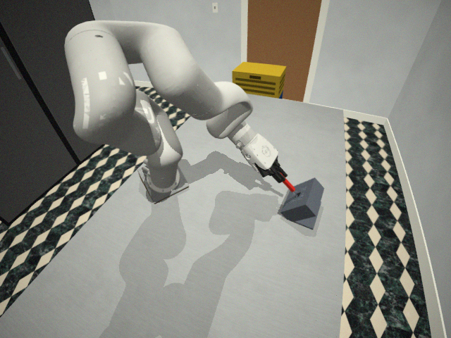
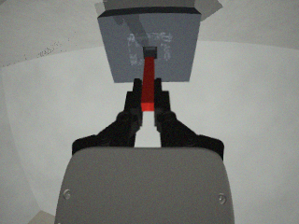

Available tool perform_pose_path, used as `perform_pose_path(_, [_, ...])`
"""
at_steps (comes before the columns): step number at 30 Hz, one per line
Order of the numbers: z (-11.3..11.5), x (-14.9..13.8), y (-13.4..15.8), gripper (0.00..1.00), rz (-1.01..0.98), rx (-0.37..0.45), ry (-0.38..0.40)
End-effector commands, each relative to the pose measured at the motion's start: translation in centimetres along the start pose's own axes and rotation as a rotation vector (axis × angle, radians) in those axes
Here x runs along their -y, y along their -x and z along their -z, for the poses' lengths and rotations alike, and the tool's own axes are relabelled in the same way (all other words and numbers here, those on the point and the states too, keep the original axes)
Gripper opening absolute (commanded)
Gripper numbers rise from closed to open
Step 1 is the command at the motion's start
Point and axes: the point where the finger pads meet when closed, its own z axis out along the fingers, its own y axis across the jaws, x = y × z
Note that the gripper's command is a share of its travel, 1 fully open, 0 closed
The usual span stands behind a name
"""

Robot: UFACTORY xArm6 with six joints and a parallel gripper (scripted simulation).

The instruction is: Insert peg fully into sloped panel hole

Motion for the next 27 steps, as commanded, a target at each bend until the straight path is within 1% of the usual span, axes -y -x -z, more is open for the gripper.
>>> perform_pose_path(1, [-0.3, -0.1, 0.1, 0.00, -0.002, 0.002, 0.001])
perform_pose_path(11, [-1.2, -0.1, 0.1, 0.00, -0.002, 0.002, 0.001])
perform_pose_path(27, [-2.1, -0.1, 0.1, 0.00, -0.002, 0.002, 0.001])
